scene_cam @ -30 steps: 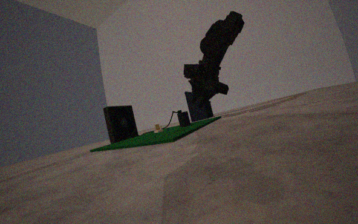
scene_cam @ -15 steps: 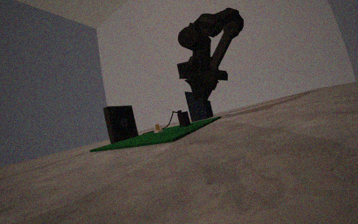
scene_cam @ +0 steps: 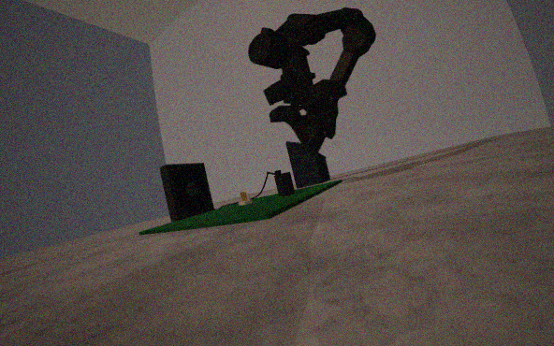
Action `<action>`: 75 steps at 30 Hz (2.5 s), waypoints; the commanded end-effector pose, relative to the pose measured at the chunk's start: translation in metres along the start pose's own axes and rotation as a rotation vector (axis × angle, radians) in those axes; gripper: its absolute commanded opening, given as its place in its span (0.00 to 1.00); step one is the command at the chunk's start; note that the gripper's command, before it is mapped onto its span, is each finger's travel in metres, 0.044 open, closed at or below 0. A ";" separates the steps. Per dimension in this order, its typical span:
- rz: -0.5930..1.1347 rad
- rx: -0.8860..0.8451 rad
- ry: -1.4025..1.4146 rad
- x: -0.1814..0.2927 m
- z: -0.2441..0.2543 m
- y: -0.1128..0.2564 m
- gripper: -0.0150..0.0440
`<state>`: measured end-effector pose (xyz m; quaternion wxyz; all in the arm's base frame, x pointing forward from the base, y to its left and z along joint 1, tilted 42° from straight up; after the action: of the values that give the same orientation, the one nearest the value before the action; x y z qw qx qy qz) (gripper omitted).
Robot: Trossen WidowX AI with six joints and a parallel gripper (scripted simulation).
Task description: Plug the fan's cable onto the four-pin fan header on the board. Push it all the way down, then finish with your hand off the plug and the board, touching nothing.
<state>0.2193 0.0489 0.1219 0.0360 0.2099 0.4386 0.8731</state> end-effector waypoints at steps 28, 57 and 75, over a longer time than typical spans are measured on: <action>-0.042 -0.048 1.455 -0.088 -0.004 0.077 1.00; -0.044 -0.051 1.456 -0.088 0.003 -0.030 1.00; -0.045 -0.052 1.456 -0.089 0.005 -0.059 1.00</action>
<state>0.2987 0.0635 0.0560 -0.2394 -0.4424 0.3391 0.7950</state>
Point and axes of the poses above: the point midway between the two fingers, 35 mm back from their tips, its own y axis back along the fingers, its own z axis across the jaws, x = y × z, the point moved 6 cm from there along y, back along the fingers, and after that the axes turned 1 degree about -y, right-handed, at the moved point
